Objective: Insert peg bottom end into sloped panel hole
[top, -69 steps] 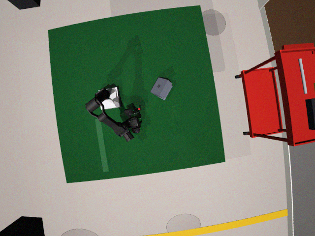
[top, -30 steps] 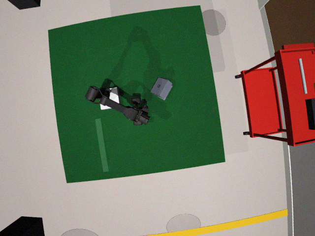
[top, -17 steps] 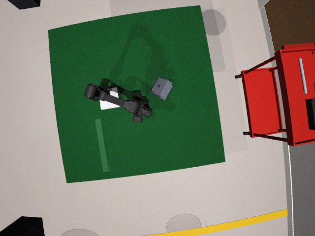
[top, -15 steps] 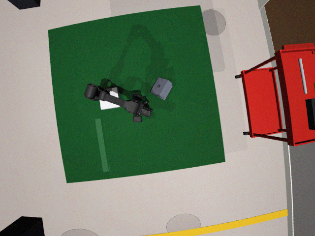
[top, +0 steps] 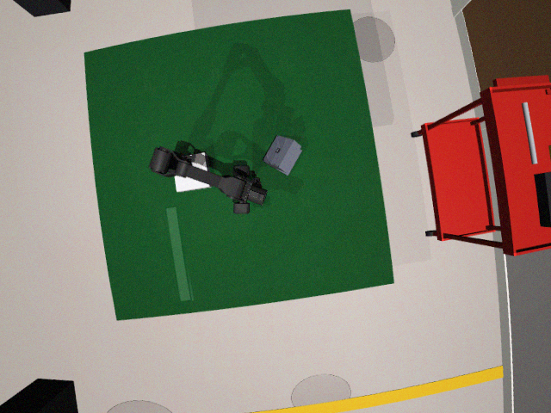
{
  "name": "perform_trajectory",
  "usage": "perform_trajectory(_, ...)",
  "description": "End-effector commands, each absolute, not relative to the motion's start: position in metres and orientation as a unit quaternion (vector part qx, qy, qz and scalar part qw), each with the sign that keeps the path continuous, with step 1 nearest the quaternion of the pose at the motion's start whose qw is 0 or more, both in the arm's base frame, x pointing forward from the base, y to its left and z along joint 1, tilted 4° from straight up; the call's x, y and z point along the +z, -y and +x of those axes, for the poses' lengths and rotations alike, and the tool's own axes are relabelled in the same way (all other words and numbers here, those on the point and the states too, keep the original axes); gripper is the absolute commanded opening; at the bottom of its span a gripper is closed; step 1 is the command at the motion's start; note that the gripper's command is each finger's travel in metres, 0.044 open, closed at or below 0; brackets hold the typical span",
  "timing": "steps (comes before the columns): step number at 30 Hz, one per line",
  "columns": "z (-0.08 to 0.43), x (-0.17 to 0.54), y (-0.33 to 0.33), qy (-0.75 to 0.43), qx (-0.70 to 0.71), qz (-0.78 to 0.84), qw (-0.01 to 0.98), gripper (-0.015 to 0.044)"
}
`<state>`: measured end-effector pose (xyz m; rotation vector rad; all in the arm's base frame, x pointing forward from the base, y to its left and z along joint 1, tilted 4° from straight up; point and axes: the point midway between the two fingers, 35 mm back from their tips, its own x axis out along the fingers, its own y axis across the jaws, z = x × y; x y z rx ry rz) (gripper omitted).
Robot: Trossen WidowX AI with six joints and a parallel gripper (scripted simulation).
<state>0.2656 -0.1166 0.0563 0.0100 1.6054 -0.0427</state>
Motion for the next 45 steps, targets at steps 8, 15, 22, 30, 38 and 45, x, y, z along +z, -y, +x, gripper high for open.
perform_trajectory(8, 0.264, 0.037, 0.117, -0.721, -0.021, 0.005, 0.692, 0.0440)
perform_trajectory(15, 0.263, 0.026, 0.117, -0.721, -0.021, 0.005, 0.692, 0.0440)
perform_trajectory(22, 0.261, 0.014, 0.117, -0.722, -0.021, 0.005, 0.692, 0.0440)
perform_trajectory(30, 0.262, 0.016, 0.117, -0.720, -0.021, 0.007, 0.693, 0.0335)
perform_trajectory(38, 0.262, 0.016, 0.117, -0.720, -0.021, 0.007, 0.693, 0.0125)
perform_trajectory(45, 0.262, 0.016, 0.117, -0.720, -0.021, 0.007, 0.693, 0.0020)
